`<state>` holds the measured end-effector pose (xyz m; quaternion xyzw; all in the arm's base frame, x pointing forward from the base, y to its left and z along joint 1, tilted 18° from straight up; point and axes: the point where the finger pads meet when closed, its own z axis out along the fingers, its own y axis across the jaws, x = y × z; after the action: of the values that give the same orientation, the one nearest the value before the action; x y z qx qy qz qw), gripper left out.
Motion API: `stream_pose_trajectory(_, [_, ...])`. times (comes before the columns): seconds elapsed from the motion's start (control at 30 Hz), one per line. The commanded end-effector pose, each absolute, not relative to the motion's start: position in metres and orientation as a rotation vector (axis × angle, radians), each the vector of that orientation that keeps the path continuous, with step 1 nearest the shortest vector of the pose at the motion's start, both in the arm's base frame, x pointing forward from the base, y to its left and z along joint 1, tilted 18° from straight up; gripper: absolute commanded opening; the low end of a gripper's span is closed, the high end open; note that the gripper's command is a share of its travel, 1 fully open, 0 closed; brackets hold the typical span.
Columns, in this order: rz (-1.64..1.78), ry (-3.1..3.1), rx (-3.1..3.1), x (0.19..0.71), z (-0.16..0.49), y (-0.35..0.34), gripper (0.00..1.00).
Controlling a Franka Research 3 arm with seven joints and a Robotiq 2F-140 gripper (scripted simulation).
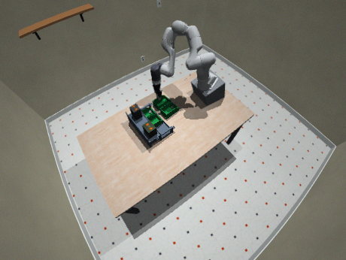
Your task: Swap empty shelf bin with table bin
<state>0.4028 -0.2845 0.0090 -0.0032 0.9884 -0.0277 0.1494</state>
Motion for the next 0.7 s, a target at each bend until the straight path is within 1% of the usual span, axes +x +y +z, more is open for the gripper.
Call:
stream_pose_trajectory(0.0, [-0.08,2.836,-0.003,0.4045,0.0098,-0.2854,0.15])
stream_pose_trajectory(0.67, [-0.08,2.836,-0.003,0.4022,0.0172,-0.285,0.15])
